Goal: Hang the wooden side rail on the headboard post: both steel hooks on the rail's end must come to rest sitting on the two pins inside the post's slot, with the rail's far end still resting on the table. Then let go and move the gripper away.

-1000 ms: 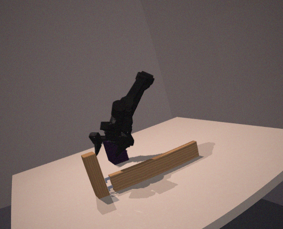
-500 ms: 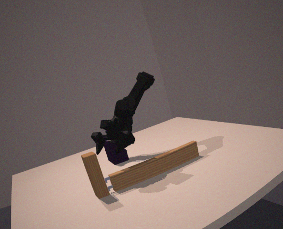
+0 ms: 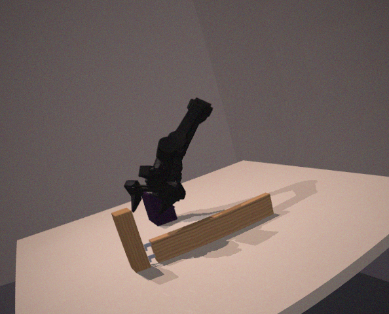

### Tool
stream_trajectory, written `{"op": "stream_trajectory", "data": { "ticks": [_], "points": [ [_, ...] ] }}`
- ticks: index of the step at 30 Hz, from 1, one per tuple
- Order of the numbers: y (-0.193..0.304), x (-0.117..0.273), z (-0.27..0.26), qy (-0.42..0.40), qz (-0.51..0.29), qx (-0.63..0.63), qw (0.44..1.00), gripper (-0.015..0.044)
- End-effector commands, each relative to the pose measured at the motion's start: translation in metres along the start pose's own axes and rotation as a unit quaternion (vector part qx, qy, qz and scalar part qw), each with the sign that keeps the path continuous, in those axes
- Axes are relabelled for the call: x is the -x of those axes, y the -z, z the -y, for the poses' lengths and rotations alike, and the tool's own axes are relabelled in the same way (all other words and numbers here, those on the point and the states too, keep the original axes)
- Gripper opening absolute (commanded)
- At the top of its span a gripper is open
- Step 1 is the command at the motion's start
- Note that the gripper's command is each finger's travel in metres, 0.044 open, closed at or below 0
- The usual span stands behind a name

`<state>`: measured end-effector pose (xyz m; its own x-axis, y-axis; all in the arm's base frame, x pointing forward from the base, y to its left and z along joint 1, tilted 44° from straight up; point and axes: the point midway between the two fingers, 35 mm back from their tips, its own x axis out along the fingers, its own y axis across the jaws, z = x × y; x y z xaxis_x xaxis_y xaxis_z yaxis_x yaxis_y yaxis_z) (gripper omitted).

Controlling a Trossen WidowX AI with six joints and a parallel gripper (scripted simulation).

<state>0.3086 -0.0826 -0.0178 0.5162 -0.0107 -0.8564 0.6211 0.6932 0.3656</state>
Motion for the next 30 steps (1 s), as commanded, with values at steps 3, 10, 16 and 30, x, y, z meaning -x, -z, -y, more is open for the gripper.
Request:
{"op": "stream_trajectory", "data": {
  "ticks": [3, 10, 16, 30],
  "points": [
    [-0.007, -0.010, -0.012, -0.013, -0.069, 0.177, 0.982, 0.0440],
    [-0.012, -0.016, -0.025, -0.068, -0.152, 0.391, 0.905, 0.0440],
    [-0.016, -0.017, -0.035, -0.146, -0.195, 0.544, 0.803, 0.0440],
    [-0.026, -0.010, -0.059, -0.348, -0.180, 0.755, 0.526, 0.0440]
  ]
}}
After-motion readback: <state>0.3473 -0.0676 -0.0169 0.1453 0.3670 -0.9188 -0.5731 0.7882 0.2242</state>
